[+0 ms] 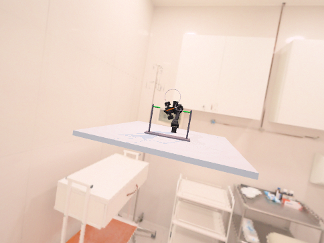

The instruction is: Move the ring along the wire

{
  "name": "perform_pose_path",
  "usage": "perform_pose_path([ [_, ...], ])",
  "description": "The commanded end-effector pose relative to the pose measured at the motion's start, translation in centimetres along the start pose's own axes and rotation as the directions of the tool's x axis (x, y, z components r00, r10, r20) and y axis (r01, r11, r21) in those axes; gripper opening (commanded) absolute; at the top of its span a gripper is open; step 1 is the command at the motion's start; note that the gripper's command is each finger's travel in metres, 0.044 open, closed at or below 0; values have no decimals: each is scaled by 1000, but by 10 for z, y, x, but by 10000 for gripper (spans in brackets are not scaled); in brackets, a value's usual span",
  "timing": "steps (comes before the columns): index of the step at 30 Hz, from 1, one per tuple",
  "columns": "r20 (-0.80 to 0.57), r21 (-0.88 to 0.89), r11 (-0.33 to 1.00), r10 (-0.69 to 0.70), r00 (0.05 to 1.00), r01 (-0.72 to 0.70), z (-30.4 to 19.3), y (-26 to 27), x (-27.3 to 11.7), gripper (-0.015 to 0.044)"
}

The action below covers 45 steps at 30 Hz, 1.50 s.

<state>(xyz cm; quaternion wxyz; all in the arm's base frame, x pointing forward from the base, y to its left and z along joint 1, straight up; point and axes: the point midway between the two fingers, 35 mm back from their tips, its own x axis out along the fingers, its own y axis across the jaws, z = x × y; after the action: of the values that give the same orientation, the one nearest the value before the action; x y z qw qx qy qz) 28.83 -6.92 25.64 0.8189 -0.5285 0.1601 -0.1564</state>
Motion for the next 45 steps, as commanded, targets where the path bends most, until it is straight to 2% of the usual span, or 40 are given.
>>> perform_pose_path([
  [1,-12,76,996,45,999,-44,-1,14,-3,-150],
  [13,-13,330,926,200,980,-185,7,56,-13,-150],
  [26,29,568,765,350,936,-304,28,93,-30,-150],
  [45,113,760,524,477,872,-385,63,124,-54,-150],
])
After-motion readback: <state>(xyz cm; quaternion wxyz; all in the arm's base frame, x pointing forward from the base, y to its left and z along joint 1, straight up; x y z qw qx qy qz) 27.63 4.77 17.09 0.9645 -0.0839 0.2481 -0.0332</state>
